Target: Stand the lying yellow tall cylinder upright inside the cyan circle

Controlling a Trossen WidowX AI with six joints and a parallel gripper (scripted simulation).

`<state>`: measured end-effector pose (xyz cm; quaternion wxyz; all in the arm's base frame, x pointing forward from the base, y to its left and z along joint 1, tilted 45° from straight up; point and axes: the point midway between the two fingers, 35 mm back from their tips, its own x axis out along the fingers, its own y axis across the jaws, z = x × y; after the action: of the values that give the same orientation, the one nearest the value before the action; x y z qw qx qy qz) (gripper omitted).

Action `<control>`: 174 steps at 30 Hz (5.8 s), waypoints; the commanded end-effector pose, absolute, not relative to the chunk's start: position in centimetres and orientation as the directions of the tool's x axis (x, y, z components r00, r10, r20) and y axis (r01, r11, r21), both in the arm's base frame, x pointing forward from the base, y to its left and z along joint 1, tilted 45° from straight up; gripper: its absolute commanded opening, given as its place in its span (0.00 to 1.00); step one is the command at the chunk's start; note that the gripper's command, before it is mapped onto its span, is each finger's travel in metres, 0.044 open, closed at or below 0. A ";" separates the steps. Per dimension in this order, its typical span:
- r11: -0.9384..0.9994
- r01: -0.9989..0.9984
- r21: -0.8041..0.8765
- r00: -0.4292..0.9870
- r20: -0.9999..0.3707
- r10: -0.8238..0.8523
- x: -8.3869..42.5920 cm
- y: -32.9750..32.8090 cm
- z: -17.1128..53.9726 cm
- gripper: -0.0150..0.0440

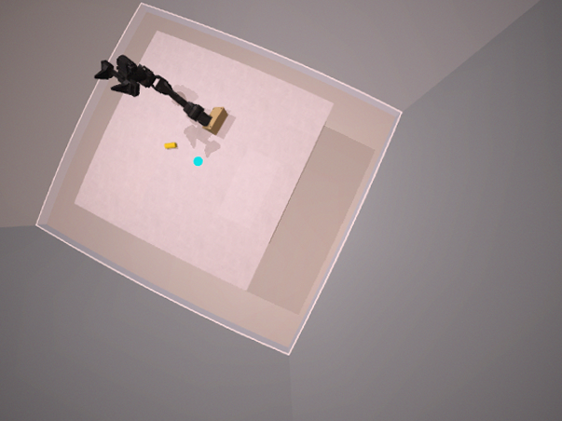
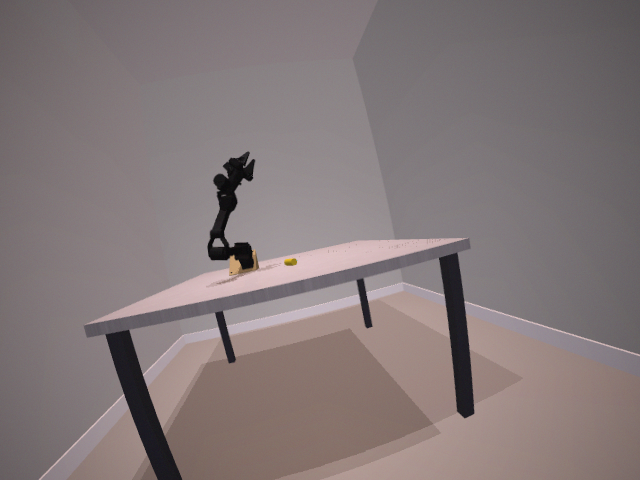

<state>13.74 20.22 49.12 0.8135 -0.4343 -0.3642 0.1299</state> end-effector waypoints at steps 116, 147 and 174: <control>0.486 0.779 -0.396 0.073 -0.712 -0.698 25.0 -3.1 20.6 0.43; 0.740 0.003 -0.673 0.056 -0.739 -0.672 26.9 4.3 15.1 0.43; 0.479 -0.738 -0.474 0.028 -0.732 -0.681 25.8 11.0 9.5 0.43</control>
<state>26.02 10.26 10.26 0.5302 -0.4871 0.6940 -0.0034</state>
